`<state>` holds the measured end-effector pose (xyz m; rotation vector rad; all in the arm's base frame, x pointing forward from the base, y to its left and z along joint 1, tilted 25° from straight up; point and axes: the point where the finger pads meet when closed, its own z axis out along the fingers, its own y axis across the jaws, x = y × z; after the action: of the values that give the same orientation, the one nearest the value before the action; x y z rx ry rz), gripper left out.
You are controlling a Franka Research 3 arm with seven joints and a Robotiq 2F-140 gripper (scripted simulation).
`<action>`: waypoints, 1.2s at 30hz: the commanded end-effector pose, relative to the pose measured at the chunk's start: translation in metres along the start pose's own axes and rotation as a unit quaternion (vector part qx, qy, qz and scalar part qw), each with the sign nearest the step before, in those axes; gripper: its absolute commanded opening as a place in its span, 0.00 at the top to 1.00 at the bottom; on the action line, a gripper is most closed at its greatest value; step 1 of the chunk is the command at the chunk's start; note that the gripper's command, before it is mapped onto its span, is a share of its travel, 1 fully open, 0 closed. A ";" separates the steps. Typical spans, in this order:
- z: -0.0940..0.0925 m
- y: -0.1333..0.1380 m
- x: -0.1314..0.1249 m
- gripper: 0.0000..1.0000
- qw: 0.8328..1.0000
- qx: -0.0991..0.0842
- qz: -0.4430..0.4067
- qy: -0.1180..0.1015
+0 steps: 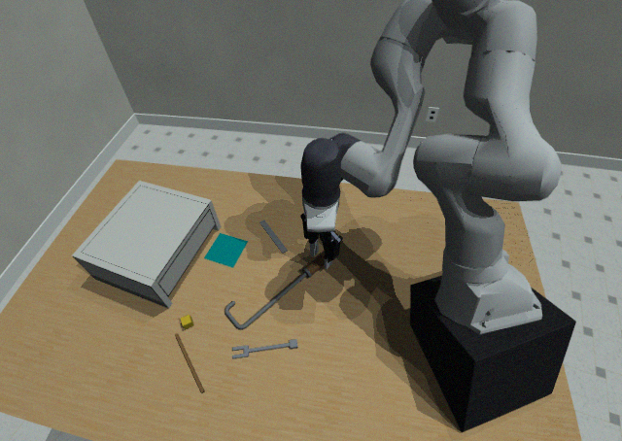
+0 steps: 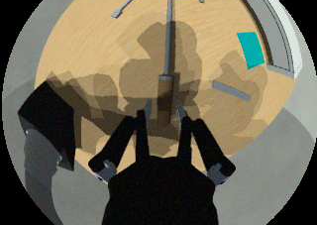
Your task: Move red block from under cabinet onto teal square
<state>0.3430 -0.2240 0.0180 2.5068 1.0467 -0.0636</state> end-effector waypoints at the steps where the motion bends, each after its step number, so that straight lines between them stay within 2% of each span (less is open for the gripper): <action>1: 0.004 0.002 0.003 0.66 1.000 -0.004 0.007 0.003; 17: 0.019 0.002 0.003 0.66 1.000 -0.004 0.007 0.003; 36: 0.022 0.002 0.003 0.66 1.000 -0.003 0.007 0.003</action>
<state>0.3477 -0.2321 -0.0019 2.5081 1.0371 -0.0537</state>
